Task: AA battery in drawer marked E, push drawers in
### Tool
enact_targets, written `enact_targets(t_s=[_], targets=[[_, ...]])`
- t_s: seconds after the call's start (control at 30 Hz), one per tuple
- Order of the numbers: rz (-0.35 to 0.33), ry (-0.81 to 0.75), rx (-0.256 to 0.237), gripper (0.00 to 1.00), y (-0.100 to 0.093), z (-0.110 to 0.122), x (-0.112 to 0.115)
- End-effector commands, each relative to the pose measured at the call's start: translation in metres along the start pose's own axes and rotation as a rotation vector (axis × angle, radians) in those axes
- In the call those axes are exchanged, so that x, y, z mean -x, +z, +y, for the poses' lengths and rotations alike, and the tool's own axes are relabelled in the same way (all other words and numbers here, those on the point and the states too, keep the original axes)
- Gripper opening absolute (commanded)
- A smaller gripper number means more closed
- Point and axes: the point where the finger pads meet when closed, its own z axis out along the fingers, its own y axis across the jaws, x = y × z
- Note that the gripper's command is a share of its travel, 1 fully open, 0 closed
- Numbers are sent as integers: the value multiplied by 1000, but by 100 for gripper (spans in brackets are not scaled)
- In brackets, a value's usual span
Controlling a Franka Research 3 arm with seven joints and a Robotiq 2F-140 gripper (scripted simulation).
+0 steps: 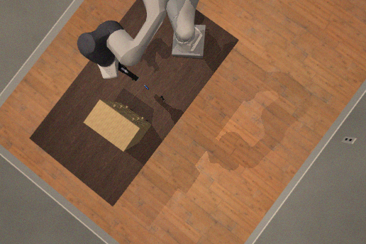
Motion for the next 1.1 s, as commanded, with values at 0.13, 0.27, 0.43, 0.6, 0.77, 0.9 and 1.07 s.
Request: enact_targets(t_s=[0.13, 0.27, 0.43, 0.6, 0.77, 0.9, 1.07], targets=[[0, 0, 0, 100, 0, 0, 0], [0, -1, 0, 100, 3, -1, -2], [1, -6, -1, 100, 28, -6, -14], [1, -10, -2, 100, 53, -11, -27], [1, -19, -3, 100, 95, -19, -48], [2, -24, -4, 100, 120, -24, -60], [2, -27, -5, 100, 136, -27, -68]])
